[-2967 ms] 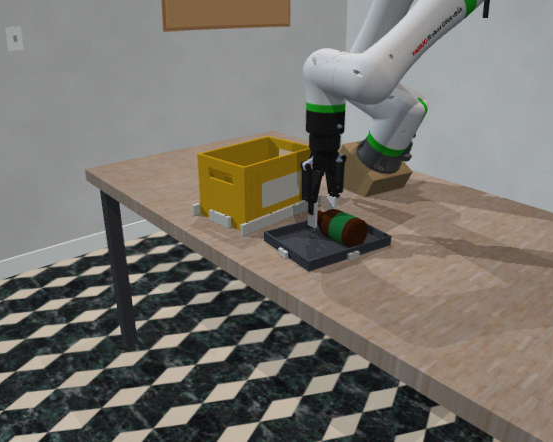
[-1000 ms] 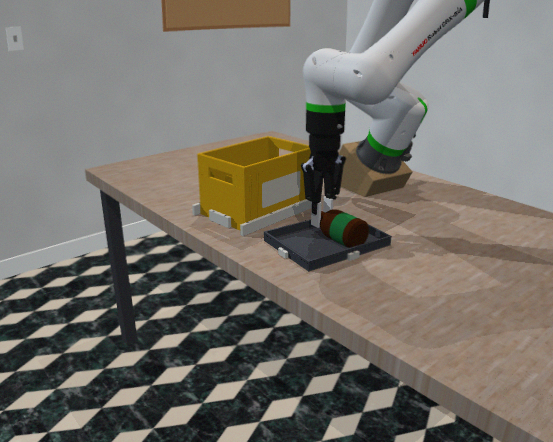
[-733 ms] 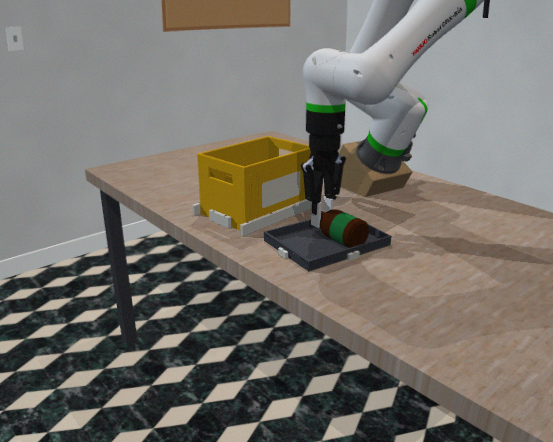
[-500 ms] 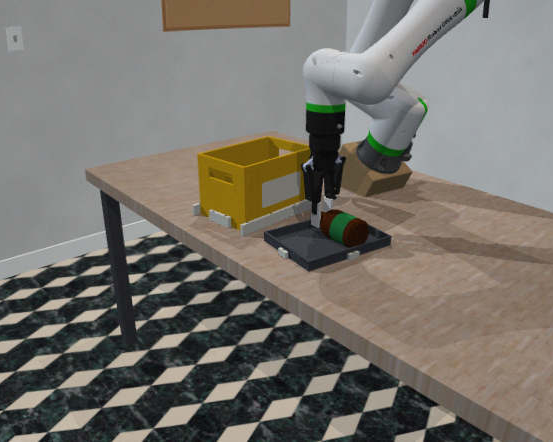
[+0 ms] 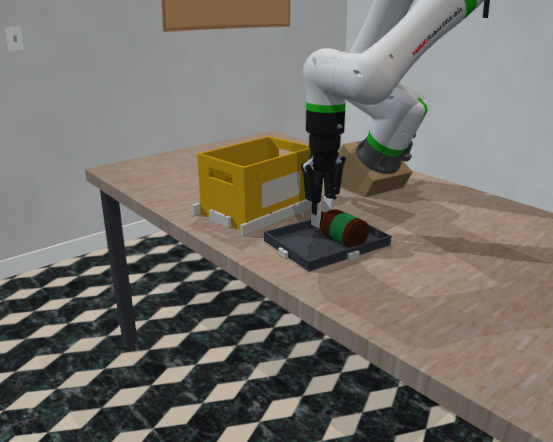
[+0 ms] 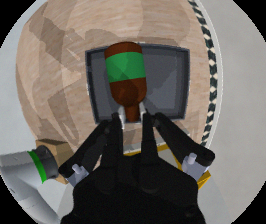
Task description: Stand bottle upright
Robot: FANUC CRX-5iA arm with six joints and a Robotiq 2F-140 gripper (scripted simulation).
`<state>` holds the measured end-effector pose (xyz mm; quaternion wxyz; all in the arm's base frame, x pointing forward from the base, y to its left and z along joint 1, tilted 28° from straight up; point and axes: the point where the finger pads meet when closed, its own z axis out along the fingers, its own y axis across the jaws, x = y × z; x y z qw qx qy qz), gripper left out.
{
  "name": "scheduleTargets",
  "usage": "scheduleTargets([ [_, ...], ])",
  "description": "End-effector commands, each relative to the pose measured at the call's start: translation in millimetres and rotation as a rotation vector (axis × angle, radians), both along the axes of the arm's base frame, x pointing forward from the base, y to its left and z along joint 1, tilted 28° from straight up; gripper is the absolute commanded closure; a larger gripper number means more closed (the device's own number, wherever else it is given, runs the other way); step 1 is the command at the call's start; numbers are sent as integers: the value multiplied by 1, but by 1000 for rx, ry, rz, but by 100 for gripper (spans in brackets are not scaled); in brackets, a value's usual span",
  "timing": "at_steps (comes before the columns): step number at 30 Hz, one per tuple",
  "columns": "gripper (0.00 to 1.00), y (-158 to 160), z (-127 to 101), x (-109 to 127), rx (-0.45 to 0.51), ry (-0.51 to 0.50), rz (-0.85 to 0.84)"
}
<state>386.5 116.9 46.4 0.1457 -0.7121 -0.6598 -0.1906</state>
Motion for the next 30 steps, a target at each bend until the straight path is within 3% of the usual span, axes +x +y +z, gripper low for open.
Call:
scheduleTargets([
  [1, 100, 0, 0, 0, 0, 0, 0],
  [30, 100, -3, 6, 0, 0, 0, 0],
])
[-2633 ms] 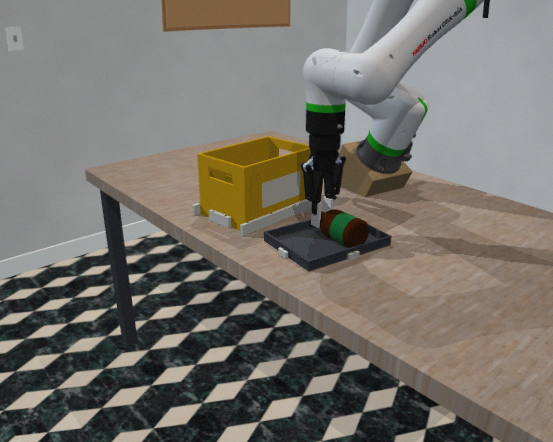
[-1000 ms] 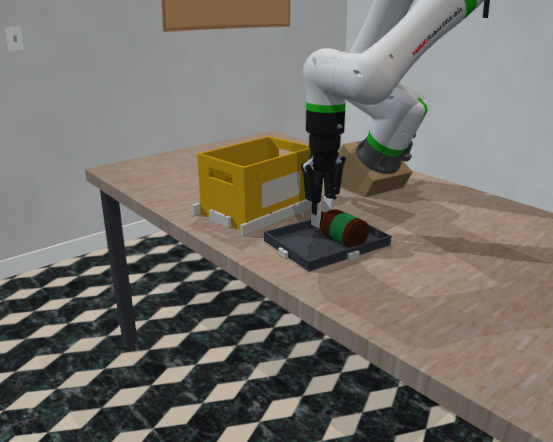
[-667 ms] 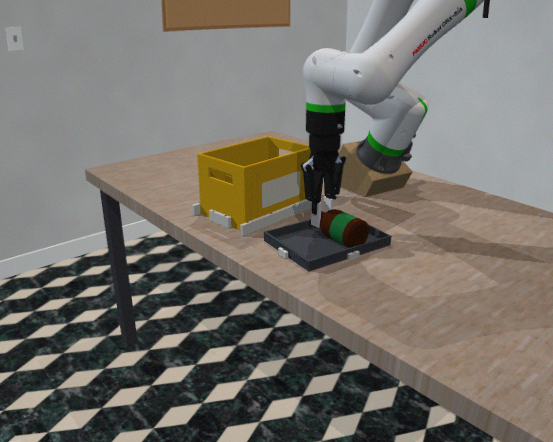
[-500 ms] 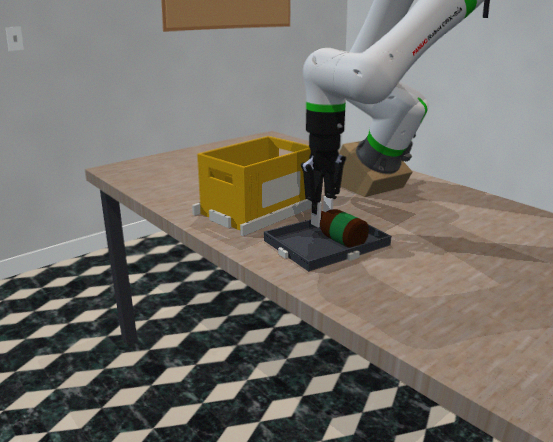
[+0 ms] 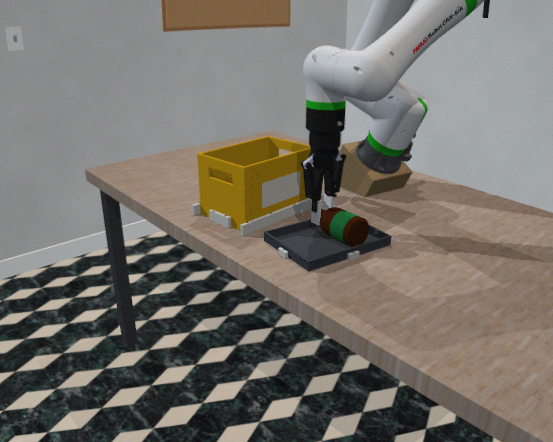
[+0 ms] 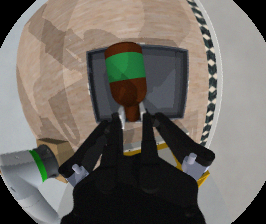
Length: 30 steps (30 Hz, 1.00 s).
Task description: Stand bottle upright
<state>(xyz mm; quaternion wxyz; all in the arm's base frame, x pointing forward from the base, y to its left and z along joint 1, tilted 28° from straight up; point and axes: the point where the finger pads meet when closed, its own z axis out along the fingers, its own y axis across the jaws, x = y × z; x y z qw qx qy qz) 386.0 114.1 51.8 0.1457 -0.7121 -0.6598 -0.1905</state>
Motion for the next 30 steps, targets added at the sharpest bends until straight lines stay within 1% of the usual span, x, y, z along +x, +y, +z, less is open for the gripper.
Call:
scheduleTargets([
  [1, 100, -1, 2, 0, 0, 0, 0],
  [23, 100, -9, 18, -1, 0, 0, 0],
  [30, 100, -14, 27, -2, 0, 0, 0],
])
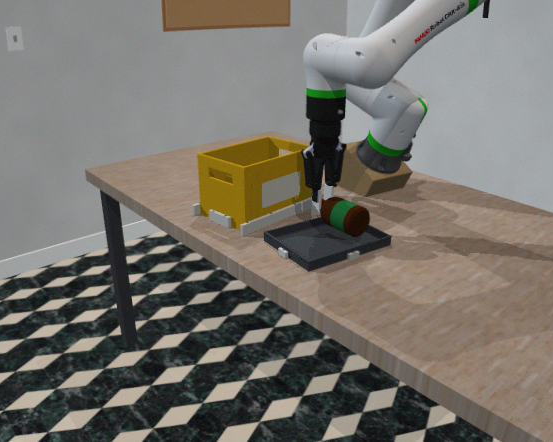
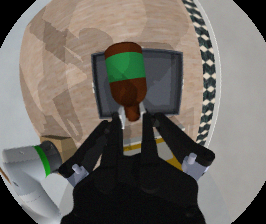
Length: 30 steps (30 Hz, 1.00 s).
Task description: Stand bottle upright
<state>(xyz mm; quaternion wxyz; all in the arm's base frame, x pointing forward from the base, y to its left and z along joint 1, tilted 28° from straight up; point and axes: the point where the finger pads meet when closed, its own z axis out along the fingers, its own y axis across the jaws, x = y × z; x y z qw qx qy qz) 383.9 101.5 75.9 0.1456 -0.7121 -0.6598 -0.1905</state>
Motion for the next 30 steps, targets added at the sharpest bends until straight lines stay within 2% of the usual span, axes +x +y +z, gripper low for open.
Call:
scheduleTargets([
  [1, 100, -2, 4, 0, 0, 0, 0],
  [30, 100, -22, 43, -4, 0, 0, 0],
])
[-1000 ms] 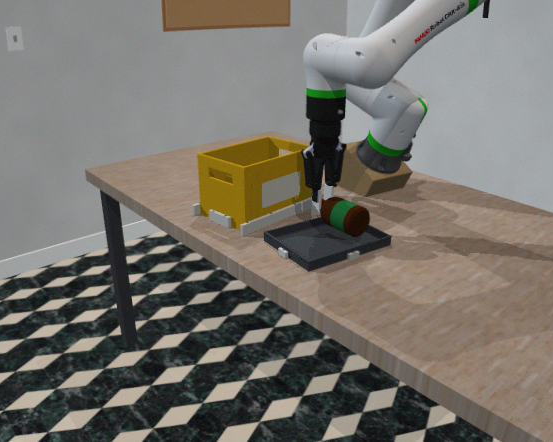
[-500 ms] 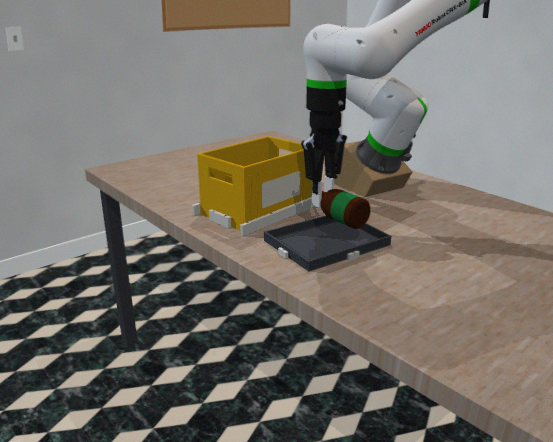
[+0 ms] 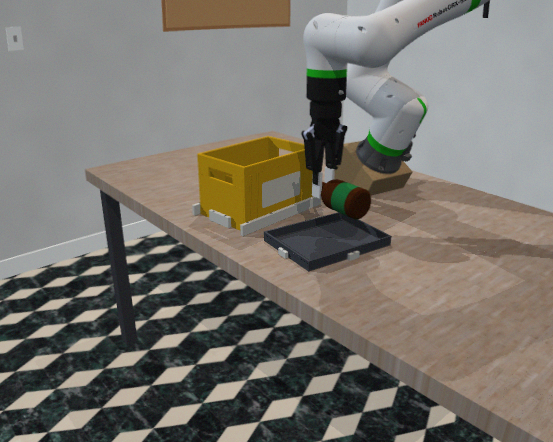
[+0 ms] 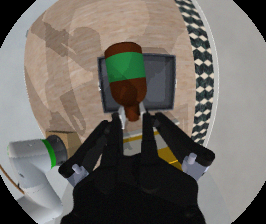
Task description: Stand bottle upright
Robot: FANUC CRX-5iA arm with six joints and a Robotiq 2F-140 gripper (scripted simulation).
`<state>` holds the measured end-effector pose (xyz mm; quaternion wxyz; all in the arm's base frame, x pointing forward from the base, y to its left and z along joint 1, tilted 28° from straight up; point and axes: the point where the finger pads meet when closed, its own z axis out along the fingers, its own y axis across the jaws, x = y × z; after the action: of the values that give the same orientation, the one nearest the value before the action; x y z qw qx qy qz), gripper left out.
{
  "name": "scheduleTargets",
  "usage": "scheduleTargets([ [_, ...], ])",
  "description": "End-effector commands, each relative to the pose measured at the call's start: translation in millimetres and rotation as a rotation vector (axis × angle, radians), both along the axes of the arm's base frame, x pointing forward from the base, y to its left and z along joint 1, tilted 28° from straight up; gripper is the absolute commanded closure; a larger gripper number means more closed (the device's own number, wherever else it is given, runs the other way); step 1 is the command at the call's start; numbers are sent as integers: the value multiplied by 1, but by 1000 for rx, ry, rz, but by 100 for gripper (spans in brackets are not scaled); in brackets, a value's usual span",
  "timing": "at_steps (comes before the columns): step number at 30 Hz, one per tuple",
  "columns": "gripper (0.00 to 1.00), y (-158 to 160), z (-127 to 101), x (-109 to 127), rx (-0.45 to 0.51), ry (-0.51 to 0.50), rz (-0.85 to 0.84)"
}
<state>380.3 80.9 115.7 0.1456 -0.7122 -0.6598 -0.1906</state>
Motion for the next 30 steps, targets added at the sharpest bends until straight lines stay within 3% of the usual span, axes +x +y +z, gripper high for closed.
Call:
scheduleTargets([
  [1, 100, -3, 5, 0, 0, 0, 0],
  [30, 100, -23, 44, -4, 0, 0, 0],
])
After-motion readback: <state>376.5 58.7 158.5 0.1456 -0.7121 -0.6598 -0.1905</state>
